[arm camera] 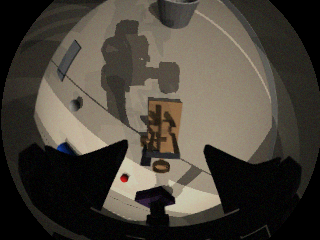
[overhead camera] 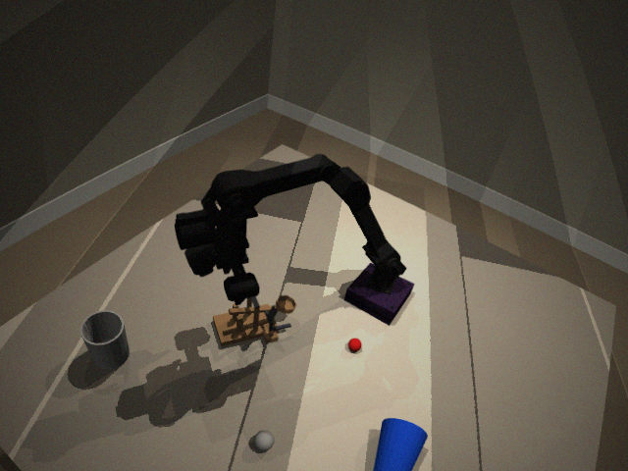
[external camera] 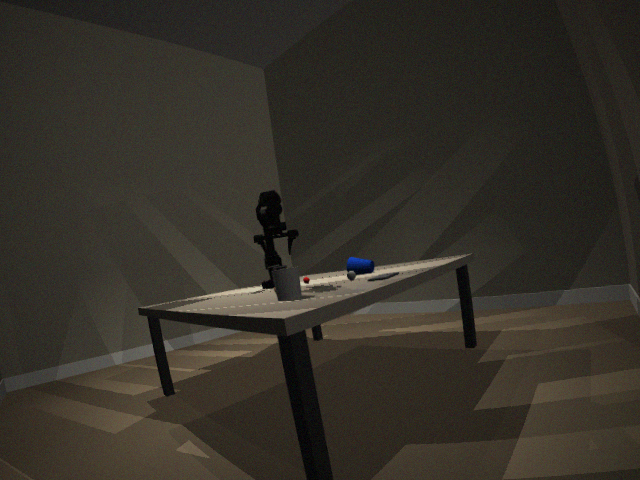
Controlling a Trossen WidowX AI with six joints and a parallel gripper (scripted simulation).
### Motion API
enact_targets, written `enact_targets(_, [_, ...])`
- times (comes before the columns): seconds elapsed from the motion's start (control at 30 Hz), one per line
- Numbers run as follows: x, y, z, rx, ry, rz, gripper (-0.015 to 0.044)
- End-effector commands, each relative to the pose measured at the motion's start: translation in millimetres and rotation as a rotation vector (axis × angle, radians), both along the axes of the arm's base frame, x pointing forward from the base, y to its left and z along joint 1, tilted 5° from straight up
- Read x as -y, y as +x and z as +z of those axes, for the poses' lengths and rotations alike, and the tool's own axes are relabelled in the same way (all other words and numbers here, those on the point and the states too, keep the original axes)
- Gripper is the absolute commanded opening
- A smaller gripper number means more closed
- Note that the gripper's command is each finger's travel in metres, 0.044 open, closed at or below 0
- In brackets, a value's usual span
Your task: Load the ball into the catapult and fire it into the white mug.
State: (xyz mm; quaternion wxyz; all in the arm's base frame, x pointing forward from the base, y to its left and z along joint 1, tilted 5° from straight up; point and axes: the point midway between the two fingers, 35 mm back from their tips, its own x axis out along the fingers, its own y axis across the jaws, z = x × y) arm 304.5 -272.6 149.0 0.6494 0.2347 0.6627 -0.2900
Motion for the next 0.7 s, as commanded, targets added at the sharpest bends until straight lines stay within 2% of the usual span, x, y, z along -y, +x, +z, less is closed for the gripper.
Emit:
enact_targets(0.0, [-2.3,1.4,32.0,0.028,-0.023,-0.001,0.0440])
enact_targets(0.03, [-2.1,1.6,8.8,0.009,-0.007,0.004,0.0414])
enact_targets(0.17, [-43.5,12.3,-0.5,0.007,0.002,0.080,0.0309])
enact_targets(0.2, [-56.3,14.1,-3.7,0.007,0.004,0.103,0.0300])
enact_targets(0.4, [-130.1,10.2,-25.7,-0.001,0.020,0.240,0.0300])
enact_targets(0.67, [-212.1,-30.0,-62.7,-0.016,0.037,0.424,0.0300])
